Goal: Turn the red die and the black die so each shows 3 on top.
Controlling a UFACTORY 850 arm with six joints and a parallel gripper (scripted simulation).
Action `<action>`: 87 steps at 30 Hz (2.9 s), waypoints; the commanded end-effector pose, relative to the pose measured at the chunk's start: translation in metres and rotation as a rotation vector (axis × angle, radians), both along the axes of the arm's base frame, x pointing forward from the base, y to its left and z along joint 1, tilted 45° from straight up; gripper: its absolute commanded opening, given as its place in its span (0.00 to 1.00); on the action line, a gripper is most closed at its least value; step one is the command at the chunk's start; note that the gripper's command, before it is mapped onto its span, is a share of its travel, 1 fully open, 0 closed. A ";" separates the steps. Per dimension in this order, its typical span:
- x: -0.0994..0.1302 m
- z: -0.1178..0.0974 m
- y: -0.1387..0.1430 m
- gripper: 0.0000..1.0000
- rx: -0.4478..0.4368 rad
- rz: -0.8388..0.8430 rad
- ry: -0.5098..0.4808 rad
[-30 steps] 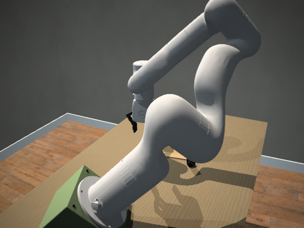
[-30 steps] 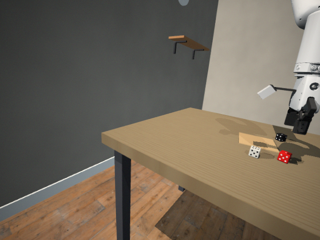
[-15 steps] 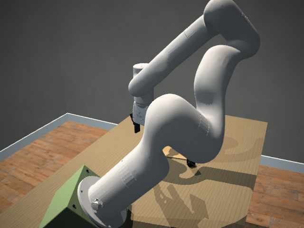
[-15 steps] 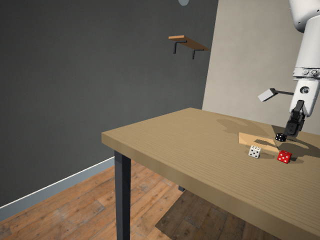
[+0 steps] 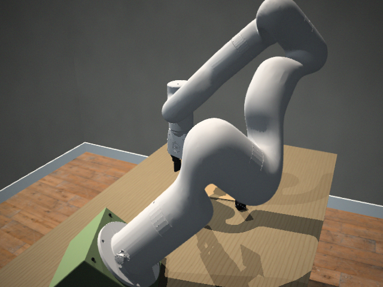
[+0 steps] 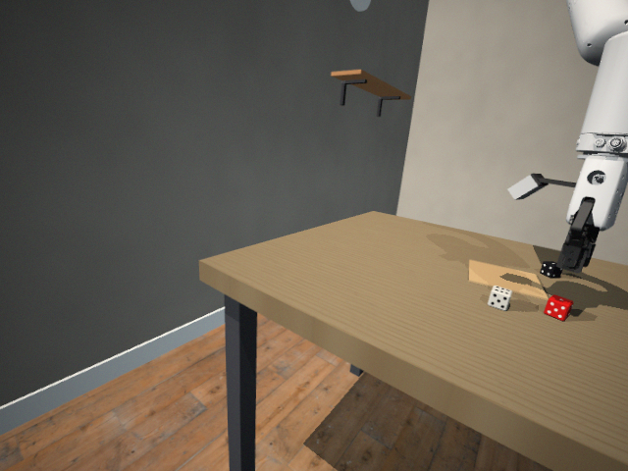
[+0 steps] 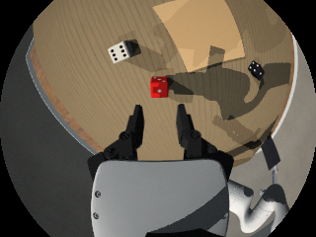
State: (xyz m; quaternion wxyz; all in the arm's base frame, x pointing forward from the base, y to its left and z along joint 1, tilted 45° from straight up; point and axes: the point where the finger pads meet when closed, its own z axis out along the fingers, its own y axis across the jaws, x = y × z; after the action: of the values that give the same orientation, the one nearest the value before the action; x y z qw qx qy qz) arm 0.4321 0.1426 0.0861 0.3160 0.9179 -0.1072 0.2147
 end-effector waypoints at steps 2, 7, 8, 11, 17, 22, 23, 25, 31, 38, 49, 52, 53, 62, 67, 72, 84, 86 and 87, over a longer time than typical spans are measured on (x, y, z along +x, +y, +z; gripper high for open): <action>0.000 0.000 0.001 0.47 0.001 0.000 -0.001; 0.000 0.000 0.001 0.47 0.001 0.000 -0.001; 0.000 0.000 0.001 0.47 0.001 0.000 -0.001; 0.000 0.000 0.001 0.47 0.001 0.000 -0.001; 0.000 0.000 0.001 0.47 0.001 0.000 -0.001; 0.000 0.000 0.001 0.47 0.001 0.000 -0.001; 0.000 0.000 0.001 0.47 0.001 0.000 -0.001; 0.000 0.000 0.001 0.47 0.001 0.000 -0.001; 0.001 -0.001 0.000 0.47 0.001 0.000 -0.001; 0.002 -0.004 -0.003 0.47 0.001 0.000 -0.002; 0.006 -0.013 -0.011 0.47 0.001 0.000 -0.002; 0.008 -0.016 -0.014 0.47 0.001 0.000 -0.002; 0.008 -0.017 -0.015 0.47 0.001 0.000 -0.002; 0.012 -0.025 -0.022 0.47 0.001 0.000 -0.002; 0.014 -0.030 -0.026 0.47 0.001 0.000 -0.002; 0.015 -0.033 -0.029 0.47 0.001 0.000 -0.002; 0.017 -0.037 -0.032 0.47 0.001 0.000 -0.002; 0.017 -0.037 -0.032 0.47 0.001 0.000 -0.002; 0.017 -0.037 -0.032 0.47 0.001 0.000 -0.002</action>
State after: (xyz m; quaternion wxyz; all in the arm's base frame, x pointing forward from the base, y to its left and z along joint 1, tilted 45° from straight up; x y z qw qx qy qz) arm 0.4488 0.1101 0.0492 0.3159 0.9179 -0.1074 0.2150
